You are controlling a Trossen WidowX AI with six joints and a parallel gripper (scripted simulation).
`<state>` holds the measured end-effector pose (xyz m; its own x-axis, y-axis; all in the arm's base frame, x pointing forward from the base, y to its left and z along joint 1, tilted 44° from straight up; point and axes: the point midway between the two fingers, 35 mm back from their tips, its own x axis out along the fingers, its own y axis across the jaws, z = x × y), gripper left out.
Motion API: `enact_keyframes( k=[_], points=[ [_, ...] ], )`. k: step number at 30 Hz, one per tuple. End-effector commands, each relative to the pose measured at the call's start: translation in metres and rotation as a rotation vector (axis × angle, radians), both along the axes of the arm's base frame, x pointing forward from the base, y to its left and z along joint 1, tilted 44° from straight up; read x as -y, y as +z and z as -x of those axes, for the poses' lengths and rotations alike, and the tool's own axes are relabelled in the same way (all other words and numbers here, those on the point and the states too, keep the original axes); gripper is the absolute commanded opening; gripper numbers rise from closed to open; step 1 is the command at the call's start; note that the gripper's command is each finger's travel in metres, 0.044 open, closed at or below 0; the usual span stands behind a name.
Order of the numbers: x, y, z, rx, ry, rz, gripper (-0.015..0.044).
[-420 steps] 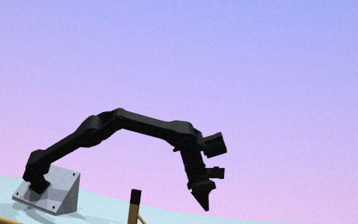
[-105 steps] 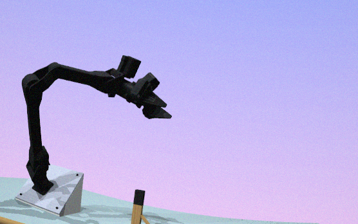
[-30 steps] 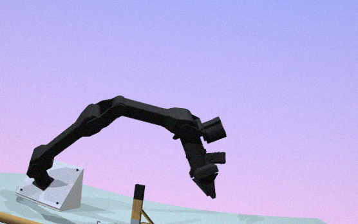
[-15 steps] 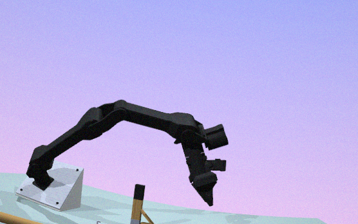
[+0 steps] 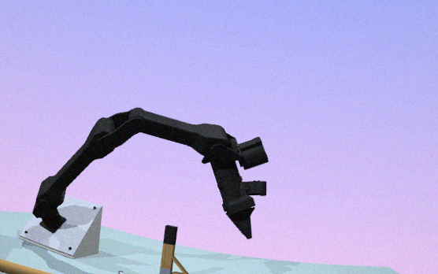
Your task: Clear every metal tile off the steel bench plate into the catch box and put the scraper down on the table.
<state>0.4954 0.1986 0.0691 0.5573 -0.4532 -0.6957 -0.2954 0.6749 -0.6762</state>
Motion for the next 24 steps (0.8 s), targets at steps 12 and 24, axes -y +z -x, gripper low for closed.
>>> enact_keyframes(
  k=[12, 24],
  points=[
    [-0.005, 0.02, 0.035, 0.034, 0.012, -0.006, 0.044],
    [-0.005, 0.032, 0.064, 0.057, 0.022, -0.013, 0.044]
  ],
)
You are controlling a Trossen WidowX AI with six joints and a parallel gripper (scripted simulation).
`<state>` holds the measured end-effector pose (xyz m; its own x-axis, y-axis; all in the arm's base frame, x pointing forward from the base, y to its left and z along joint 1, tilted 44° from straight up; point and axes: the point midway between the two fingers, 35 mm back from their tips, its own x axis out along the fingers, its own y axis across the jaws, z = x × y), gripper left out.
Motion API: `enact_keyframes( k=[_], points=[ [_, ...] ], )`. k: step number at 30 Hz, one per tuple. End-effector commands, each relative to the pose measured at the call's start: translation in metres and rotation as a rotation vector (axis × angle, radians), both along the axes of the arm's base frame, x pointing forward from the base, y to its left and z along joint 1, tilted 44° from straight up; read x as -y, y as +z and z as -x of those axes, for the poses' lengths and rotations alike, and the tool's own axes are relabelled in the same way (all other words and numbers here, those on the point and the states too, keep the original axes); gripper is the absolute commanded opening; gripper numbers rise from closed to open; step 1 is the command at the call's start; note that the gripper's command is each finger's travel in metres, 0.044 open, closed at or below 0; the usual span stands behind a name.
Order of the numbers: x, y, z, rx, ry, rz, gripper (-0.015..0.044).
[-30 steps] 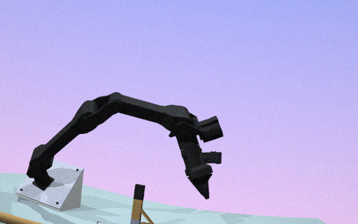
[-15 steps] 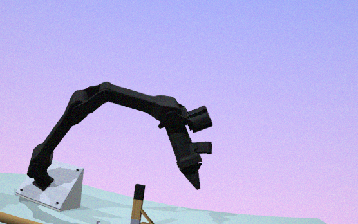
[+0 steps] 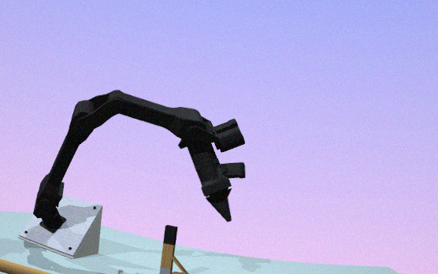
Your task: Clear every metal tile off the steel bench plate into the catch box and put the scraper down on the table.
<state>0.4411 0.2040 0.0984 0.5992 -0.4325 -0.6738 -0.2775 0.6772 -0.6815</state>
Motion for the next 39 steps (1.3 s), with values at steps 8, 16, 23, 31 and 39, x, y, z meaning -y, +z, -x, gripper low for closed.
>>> enact_keyframes(
  k=[8, 16, 23, 31, 39],
  points=[
    [0.002, 0.009, 0.029, 0.025, 0.009, -0.005, 0.044],
    [0.005, 0.014, 0.049, 0.041, 0.016, -0.011, 0.044],
    [0.009, 0.017, 0.066, 0.055, 0.023, -0.016, 0.044],
    [0.015, 0.02, 0.086, 0.07, 0.031, -0.022, 0.044],
    [0.023, 0.021, 0.106, 0.086, 0.039, -0.029, 0.044]
  ],
)
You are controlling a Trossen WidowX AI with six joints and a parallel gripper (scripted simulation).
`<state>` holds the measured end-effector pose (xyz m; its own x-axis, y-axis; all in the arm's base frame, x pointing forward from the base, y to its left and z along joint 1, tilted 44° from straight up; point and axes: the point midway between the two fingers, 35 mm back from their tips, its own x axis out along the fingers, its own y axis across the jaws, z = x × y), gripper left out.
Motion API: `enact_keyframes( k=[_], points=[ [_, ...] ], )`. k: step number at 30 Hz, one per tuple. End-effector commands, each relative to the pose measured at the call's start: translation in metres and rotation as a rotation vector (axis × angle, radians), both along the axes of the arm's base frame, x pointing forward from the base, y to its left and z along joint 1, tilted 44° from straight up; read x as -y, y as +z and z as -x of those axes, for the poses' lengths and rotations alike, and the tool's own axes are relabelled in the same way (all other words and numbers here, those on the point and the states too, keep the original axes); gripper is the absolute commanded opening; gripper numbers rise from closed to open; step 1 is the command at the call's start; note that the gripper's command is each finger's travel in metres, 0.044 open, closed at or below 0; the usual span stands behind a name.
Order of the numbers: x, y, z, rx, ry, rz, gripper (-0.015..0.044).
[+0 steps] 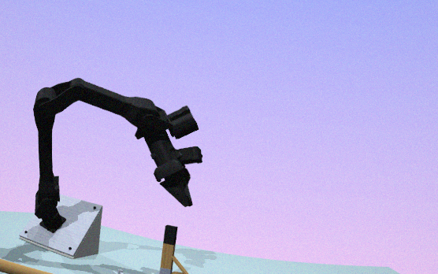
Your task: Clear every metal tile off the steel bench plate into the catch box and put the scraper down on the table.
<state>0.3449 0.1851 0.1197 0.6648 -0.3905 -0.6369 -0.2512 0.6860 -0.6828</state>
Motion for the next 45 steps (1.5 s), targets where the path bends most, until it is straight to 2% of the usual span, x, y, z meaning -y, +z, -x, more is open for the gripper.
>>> enact_keyframes(
  k=[1, 21, 45],
  points=[
    [0.005, 0.0, 0.012, 0.012, 0.003, -0.003, 0.044],
    [0.028, -0.004, 0.058, 0.05, 0.023, -0.021, 0.044],
    [0.058, -0.034, 0.048, 0.051, 0.023, -0.021, 0.044]
  ],
)
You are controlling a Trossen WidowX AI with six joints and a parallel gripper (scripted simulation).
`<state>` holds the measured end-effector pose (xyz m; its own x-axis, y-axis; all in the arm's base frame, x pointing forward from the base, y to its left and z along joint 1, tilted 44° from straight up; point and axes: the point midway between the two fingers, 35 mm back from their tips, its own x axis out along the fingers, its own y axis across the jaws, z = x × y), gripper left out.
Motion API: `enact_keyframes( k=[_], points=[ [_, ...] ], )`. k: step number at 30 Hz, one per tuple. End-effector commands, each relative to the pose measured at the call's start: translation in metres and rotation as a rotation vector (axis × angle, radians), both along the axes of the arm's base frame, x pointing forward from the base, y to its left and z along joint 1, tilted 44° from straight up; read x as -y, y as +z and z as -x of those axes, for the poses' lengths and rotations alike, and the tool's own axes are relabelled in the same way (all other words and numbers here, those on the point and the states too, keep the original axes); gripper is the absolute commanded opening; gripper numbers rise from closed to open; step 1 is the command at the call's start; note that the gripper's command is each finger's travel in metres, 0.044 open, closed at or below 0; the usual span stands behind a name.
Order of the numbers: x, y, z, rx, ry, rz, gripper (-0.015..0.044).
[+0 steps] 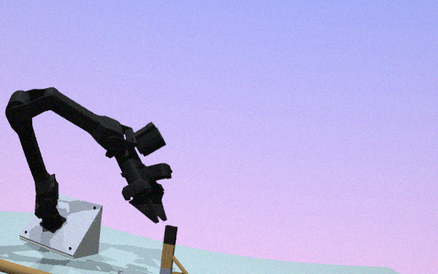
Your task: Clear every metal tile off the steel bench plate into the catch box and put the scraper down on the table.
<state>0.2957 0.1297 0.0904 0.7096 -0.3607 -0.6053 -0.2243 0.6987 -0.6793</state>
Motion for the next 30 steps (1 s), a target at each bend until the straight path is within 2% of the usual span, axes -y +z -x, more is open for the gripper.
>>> enact_keyframes(
  k=[1, 30],
  points=[
    [0.003, -0.006, -0.003, -0.01, 0.003, 0.004, 0.044],
    [0.019, -0.035, -0.037, -0.01, 0.002, 0.003, 0.044]
  ],
)
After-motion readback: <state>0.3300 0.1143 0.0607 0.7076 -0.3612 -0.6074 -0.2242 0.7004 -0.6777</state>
